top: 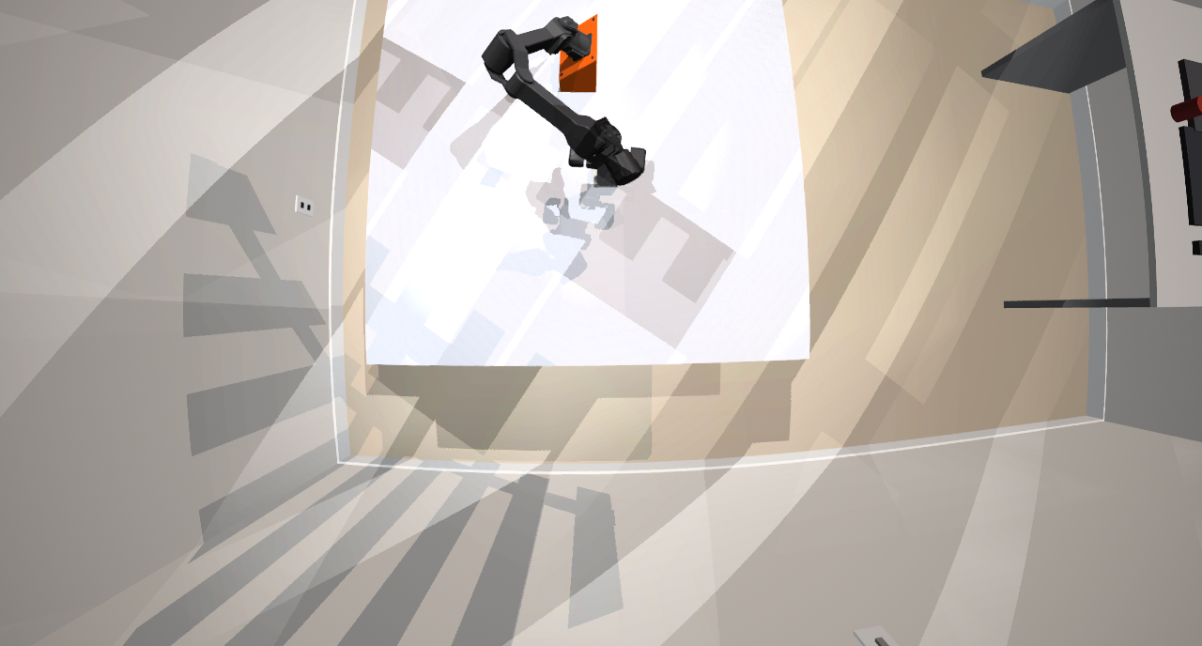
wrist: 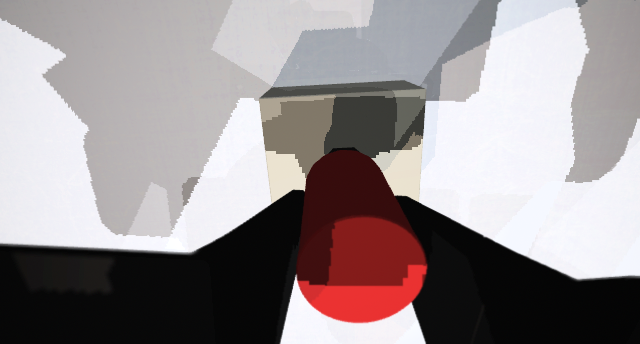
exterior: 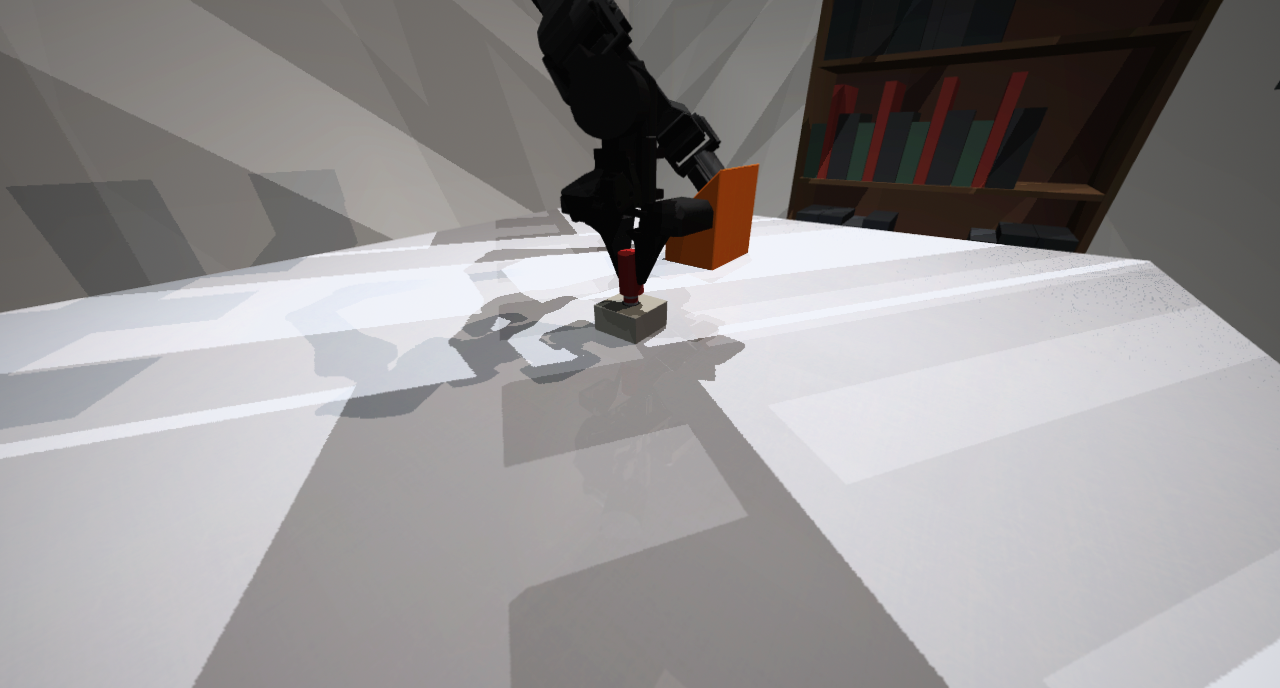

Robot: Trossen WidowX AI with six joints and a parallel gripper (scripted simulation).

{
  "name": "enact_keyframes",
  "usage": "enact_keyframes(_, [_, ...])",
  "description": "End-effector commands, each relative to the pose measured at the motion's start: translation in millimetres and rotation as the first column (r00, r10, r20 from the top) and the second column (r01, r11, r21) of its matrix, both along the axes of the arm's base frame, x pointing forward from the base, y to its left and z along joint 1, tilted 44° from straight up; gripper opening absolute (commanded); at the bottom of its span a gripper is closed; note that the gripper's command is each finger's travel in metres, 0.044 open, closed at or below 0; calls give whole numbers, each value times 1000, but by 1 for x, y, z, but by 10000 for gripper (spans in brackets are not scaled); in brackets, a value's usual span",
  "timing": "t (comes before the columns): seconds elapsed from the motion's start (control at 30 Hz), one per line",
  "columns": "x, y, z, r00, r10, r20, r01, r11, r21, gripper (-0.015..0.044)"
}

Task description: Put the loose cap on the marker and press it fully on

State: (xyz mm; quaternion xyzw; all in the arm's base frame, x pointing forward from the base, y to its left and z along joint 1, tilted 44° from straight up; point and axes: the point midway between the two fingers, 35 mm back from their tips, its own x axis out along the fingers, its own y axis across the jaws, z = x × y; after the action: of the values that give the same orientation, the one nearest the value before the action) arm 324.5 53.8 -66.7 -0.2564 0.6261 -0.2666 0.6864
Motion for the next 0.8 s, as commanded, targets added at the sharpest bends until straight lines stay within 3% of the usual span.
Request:
enact_keyframes(0.0, [0, -1, 0, 1000, 2, -3, -2, 1000, -3, 0])
enact_keyframes(0.37, [0, -1, 0, 1000, 2, -3, -2, 1000, -3, 0])
enact_keyframes(0.77, [0, 0, 0, 1000, 0, 0, 0, 1000, 0, 315])
